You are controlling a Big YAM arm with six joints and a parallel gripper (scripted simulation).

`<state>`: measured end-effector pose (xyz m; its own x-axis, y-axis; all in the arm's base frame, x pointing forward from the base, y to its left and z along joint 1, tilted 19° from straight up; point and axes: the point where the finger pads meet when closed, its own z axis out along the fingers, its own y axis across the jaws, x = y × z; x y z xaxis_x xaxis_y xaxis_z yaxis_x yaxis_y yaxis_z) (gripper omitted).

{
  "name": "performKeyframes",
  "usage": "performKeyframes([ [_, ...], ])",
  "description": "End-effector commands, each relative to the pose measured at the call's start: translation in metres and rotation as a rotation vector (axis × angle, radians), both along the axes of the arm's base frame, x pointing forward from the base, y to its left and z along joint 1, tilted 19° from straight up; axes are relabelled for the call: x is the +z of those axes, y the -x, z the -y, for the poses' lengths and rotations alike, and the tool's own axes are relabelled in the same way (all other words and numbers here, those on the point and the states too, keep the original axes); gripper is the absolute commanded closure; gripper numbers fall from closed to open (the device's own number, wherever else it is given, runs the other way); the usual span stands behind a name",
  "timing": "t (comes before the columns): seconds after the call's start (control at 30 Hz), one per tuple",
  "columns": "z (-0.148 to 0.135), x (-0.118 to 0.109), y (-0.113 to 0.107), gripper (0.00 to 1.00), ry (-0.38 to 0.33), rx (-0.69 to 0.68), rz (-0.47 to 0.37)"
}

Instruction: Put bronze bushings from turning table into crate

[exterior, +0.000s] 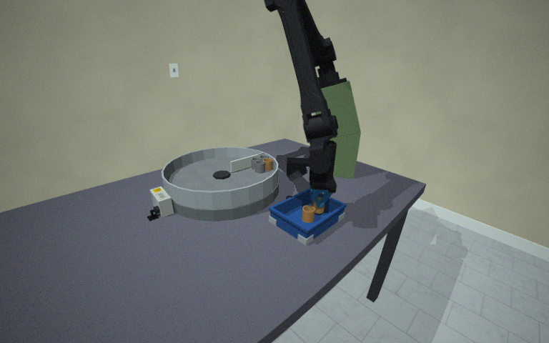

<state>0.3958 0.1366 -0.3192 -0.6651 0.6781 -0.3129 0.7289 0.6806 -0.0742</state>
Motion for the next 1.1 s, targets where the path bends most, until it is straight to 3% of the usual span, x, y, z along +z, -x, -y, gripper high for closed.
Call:
performKeyframes([
  [0.0,-0.0009,-0.0004,-0.0072,1.00,-0.003,0.003,0.011],
  [1.07,-0.0017,0.0005,-0.0104,1.00,-0.007,0.005,0.019],
])
